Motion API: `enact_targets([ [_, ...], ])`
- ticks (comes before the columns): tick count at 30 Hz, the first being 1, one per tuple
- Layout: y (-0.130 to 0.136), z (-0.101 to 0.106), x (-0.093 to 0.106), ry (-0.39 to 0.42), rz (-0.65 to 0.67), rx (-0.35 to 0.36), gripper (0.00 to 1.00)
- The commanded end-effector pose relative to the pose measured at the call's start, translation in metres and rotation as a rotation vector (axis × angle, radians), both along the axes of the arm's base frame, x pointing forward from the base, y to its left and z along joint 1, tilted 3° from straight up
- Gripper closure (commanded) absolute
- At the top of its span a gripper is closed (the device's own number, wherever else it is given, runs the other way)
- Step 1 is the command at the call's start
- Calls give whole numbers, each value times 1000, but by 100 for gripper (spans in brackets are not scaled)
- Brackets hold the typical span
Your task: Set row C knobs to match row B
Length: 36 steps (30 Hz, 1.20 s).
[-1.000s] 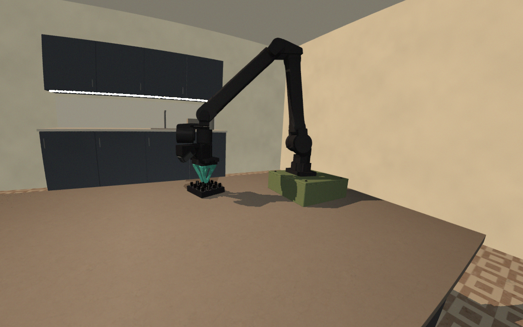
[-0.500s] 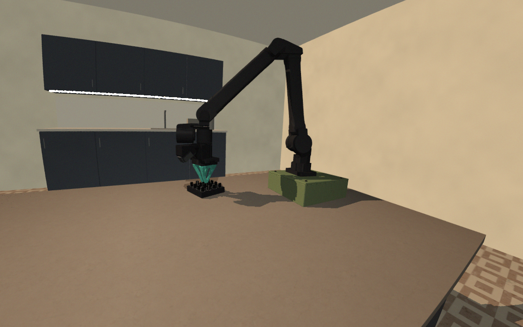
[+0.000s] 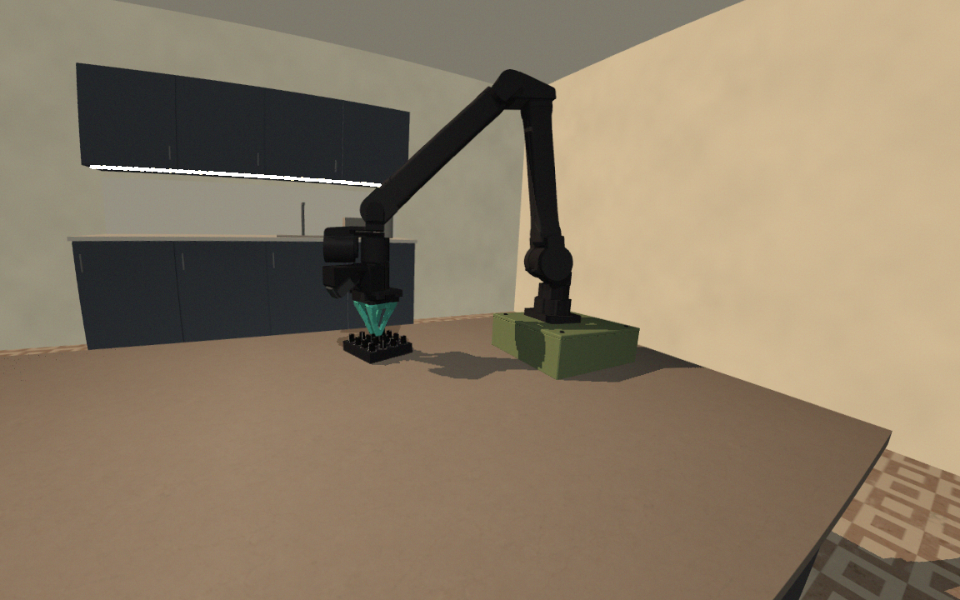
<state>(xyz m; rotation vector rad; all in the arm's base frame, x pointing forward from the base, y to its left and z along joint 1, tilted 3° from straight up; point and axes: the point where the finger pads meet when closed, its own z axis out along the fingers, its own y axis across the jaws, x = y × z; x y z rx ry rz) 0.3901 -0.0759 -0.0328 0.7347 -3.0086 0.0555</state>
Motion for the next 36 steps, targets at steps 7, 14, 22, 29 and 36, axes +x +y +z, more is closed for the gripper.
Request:
enact_targets([
  [7,-7,1,9,-28,-3,-2,81],
  [14,-7,1,9,-28,-3,-2,81],
  [22,-7,1,9,-28,-3,-2,81],
  [29,-8,4,6,-33,-1,-3,81],
  [36,-10,6,7,-39,-1,-4,81],
])
